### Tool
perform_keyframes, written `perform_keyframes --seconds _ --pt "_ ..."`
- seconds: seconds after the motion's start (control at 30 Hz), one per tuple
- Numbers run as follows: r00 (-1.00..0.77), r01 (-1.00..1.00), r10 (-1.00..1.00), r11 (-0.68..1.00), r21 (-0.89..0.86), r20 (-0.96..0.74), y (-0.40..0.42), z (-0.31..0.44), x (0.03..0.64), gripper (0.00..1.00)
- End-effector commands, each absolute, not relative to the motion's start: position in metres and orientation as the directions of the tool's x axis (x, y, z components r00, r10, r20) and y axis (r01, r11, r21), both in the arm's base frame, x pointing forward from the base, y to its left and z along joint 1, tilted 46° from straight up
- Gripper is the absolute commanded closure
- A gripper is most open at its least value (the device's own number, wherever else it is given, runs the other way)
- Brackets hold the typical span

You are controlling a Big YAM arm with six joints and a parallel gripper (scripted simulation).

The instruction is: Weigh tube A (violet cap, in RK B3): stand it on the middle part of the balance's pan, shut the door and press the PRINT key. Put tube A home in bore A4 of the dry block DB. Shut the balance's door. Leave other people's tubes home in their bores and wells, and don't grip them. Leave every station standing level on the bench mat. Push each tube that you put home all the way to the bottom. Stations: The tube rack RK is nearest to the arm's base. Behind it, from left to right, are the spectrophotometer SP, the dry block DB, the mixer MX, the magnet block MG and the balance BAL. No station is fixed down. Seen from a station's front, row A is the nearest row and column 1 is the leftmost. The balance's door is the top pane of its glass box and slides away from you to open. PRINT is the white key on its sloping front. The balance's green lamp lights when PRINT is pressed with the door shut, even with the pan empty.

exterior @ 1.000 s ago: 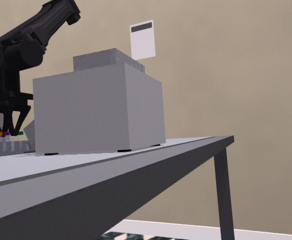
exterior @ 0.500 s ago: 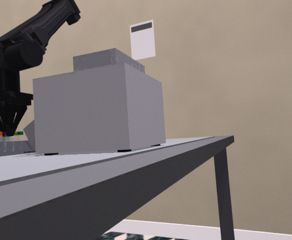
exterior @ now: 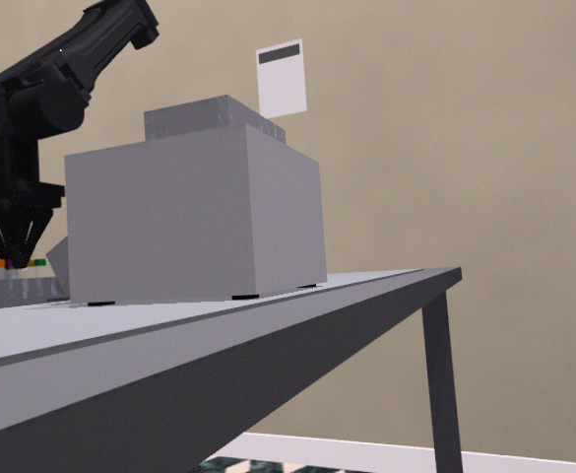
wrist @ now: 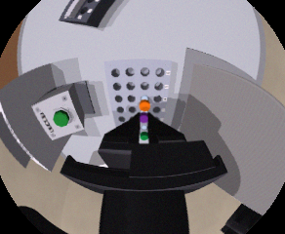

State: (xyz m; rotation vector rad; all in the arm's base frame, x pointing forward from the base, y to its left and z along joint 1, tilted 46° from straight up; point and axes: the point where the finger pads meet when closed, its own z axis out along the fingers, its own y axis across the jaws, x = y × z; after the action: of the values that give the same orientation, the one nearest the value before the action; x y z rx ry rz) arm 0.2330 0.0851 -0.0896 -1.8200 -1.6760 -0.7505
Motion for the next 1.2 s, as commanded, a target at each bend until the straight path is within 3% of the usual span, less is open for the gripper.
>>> perform_keyframes --seconds 0.0,1.17 --pt "0.069 0.997 0.691 -0.081 -0.018 0.72 0.0836 -0.0901 0.2361 0.91" --pt "0.069 0.997 0.691 -0.081 -0.018 0.72 0.084 -0.0899 0.2347 0.91"
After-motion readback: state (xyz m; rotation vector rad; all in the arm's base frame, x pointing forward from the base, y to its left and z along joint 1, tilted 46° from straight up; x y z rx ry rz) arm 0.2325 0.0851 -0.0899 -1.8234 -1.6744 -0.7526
